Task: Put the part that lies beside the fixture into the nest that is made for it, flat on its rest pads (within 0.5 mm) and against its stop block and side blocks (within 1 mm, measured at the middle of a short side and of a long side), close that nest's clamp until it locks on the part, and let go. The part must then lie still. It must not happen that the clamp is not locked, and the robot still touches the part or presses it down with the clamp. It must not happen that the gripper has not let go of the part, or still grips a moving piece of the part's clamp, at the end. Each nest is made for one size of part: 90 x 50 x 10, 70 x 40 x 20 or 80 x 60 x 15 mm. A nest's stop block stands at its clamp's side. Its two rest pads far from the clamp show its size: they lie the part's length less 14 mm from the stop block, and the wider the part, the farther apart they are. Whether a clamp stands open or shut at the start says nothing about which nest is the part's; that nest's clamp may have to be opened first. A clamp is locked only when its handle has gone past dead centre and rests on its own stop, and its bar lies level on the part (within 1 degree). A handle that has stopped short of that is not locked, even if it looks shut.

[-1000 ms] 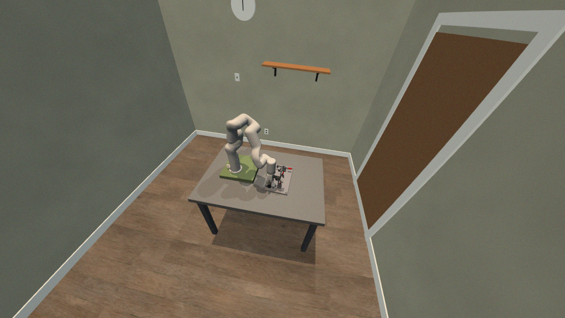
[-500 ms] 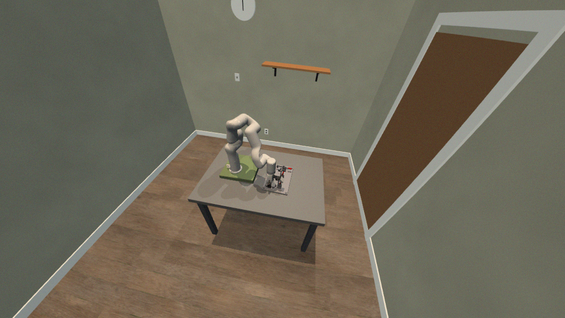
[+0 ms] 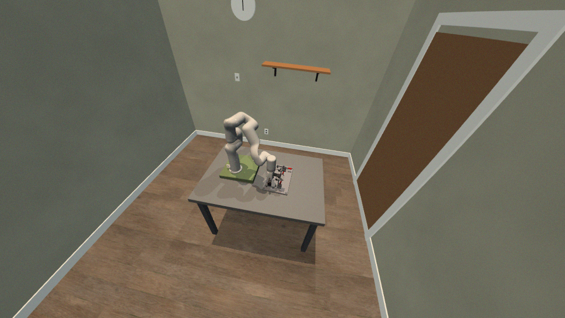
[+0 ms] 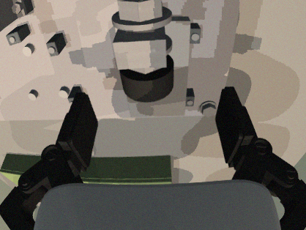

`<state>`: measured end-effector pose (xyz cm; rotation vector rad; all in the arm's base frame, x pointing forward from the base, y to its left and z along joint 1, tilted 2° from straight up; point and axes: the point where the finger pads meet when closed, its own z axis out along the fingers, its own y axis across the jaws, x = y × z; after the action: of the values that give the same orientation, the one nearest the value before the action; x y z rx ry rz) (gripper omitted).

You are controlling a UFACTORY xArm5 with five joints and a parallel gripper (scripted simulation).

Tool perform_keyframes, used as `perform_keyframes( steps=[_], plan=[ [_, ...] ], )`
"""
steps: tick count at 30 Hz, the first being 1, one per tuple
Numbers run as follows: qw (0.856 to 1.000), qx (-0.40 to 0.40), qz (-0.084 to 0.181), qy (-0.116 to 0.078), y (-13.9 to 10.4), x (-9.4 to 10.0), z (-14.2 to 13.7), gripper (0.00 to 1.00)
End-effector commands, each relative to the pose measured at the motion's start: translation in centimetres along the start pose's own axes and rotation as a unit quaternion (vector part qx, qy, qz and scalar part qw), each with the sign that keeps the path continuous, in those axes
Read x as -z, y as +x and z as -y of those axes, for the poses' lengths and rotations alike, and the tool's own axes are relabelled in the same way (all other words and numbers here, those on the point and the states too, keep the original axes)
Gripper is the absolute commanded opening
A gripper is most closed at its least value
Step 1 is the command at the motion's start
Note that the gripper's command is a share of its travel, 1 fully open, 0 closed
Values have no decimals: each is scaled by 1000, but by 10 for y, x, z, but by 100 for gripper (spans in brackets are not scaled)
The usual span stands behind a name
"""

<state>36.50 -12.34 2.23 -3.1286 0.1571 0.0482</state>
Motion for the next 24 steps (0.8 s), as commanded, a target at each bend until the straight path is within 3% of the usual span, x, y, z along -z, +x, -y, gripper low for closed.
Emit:
perform_keyframes(
  steps=[1, 8, 24],
  plan=[
    [1000, 0, -2, 0, 1, 17, 0, 100],
    [1000, 0, -2, 0, 1, 31, 0, 100],
    [1000, 0, -2, 0, 1, 32, 0, 100]
  ],
)
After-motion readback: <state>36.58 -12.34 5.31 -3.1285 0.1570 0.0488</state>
